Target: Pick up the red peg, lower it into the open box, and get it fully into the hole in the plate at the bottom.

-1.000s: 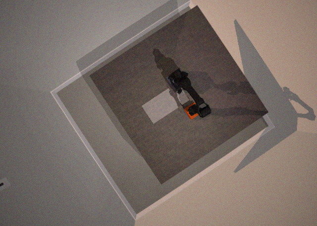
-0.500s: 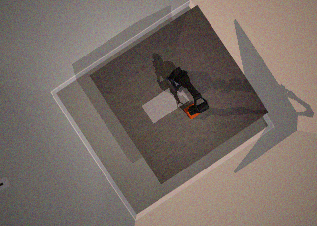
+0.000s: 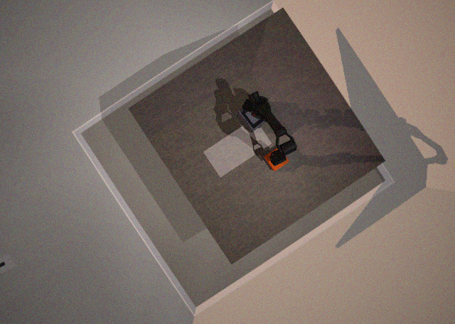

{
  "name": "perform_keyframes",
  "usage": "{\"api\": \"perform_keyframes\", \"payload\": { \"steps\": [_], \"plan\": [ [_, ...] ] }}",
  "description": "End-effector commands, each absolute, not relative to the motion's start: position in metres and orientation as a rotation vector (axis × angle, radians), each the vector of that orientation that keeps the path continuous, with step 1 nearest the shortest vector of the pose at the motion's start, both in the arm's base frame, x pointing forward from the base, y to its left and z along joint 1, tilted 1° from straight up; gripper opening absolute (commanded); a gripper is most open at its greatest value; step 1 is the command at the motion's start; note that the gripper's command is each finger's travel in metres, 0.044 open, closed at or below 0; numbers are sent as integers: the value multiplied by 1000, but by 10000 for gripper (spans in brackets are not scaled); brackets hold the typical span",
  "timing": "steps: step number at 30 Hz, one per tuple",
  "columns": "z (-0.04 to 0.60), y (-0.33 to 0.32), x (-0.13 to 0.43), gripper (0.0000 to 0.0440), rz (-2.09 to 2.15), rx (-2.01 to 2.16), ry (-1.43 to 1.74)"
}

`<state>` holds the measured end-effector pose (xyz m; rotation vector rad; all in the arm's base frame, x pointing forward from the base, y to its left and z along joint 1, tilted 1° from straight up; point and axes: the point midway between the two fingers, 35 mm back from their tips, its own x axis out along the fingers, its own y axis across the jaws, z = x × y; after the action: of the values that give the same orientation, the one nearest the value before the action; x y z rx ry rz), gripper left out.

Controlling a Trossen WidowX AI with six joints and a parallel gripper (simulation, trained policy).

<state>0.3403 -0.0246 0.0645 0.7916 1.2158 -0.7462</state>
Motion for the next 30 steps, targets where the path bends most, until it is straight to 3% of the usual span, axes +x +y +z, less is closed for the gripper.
{"api": "perform_keyframes", "payload": {
  "steps": [1, 7, 30],
  "plan": [
    [62, -31, 351, 302, -747, 775, 1221],
    [67, -42, 368, 440, -742, 770, 1195],
    [91, -75, 402, 440, -751, 779, 1052]
  ]
}}
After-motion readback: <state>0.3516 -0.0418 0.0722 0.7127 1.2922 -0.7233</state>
